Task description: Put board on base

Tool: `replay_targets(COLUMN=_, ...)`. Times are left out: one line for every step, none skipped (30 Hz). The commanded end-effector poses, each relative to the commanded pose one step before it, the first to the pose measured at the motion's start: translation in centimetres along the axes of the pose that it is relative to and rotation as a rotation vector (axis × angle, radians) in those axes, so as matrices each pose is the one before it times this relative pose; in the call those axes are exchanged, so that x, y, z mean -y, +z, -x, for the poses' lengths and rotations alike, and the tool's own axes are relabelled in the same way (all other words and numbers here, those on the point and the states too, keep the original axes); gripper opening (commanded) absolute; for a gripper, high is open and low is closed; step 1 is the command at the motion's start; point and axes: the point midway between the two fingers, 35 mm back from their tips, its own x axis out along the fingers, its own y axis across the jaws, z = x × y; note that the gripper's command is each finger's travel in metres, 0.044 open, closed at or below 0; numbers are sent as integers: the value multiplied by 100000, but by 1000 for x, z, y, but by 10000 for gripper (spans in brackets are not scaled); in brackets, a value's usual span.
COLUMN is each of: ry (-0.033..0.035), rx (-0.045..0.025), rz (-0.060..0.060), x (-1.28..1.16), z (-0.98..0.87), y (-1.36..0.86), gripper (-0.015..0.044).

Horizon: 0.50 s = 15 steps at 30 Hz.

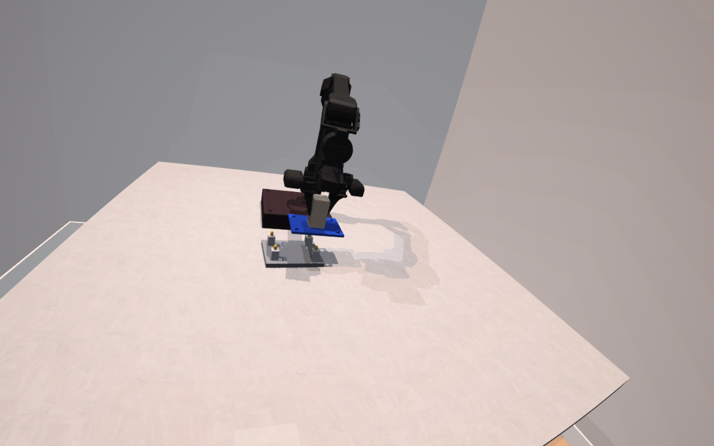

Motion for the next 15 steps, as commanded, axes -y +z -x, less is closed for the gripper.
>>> replay_targets(ry=120, rx=469, rz=1837, x=992, z=153, y=148, gripper=0)
replay_targets(ry=-9, rx=1, rz=482, x=262, z=1, y=-10, gripper=0)
replay_targets(ry=-9, rx=1, rz=483, x=263, z=1, y=-14, gripper=0)
replay_targets(ry=-9, rx=1, rz=483, x=263, z=0, y=-17, gripper=0)
replay_targets(ry=-9, rx=1, rz=483, x=263, z=0, y=-21, gripper=0)
replay_targets(ry=-9, rx=1, rz=483, x=263, z=0, y=-25, gripper=0)
replay_targets(ry=-9, rx=0, rz=483, x=263, z=0, y=-29, gripper=0)
replay_targets(ry=-9, rx=0, rz=483, x=263, z=0, y=-32, gripper=0)
replay_targets(ry=-10, rx=0, rz=483, x=263, z=0, y=-36, gripper=0)
replay_targets(ry=-10, rx=0, rz=483, x=263, z=0, y=-40, gripper=0)
replay_targets(ry=-10, rx=0, rz=483, x=263, z=0, y=-44, gripper=0)
replay_targets(ry=-10, rx=0, rz=483, x=263, z=0, y=-48, gripper=0)
replay_targets(ry=-10, rx=0, rz=483, x=262, z=0, y=-51, gripper=0)
replay_targets(ry=-10, rx=0, rz=483, x=262, z=0, y=-55, gripper=0)
replay_targets(ry=-9, rx=0, rz=401, x=217, z=0, y=-49, gripper=0)
